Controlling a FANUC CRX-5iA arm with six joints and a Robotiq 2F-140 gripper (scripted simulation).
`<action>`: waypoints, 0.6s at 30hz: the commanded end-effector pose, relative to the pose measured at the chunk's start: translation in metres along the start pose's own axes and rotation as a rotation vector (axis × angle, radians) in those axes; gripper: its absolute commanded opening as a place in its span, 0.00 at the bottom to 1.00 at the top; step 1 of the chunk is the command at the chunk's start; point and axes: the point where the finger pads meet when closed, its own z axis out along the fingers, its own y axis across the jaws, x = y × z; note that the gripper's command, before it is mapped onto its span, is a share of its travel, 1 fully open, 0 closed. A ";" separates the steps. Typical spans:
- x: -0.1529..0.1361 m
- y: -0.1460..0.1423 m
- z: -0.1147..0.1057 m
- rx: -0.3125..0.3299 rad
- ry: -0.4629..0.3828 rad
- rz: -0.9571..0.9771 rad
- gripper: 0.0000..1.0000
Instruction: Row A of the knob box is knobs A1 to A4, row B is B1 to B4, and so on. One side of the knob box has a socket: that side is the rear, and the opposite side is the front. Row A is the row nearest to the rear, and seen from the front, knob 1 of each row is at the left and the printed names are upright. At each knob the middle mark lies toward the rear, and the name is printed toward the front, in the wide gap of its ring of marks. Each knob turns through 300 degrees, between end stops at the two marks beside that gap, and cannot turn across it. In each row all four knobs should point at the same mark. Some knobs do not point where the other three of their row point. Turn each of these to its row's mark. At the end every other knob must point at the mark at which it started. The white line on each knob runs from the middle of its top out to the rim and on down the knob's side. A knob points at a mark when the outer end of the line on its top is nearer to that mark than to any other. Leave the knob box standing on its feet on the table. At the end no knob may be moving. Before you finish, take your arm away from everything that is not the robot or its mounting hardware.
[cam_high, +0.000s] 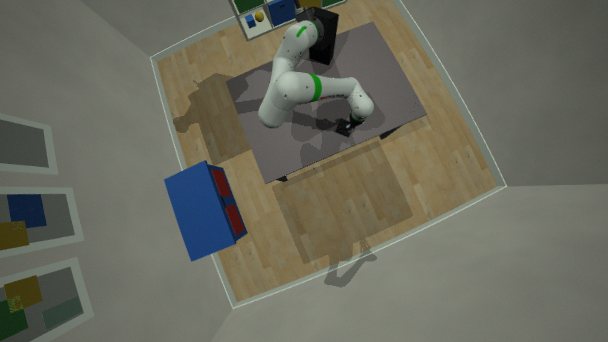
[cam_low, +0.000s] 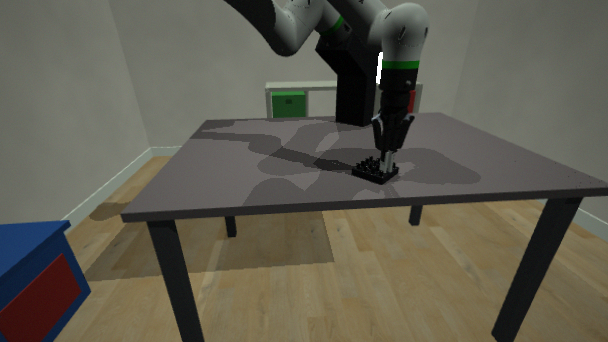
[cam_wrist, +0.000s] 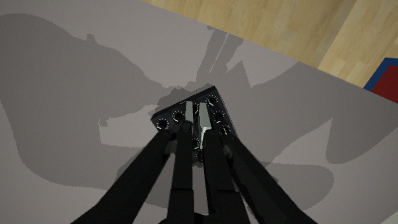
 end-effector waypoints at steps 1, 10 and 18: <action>0.000 0.000 0.000 0.003 -0.007 -0.110 0.05; 0.000 0.000 0.000 0.004 -0.007 -0.271 0.05; 0.000 0.000 0.000 0.004 -0.006 -0.421 0.05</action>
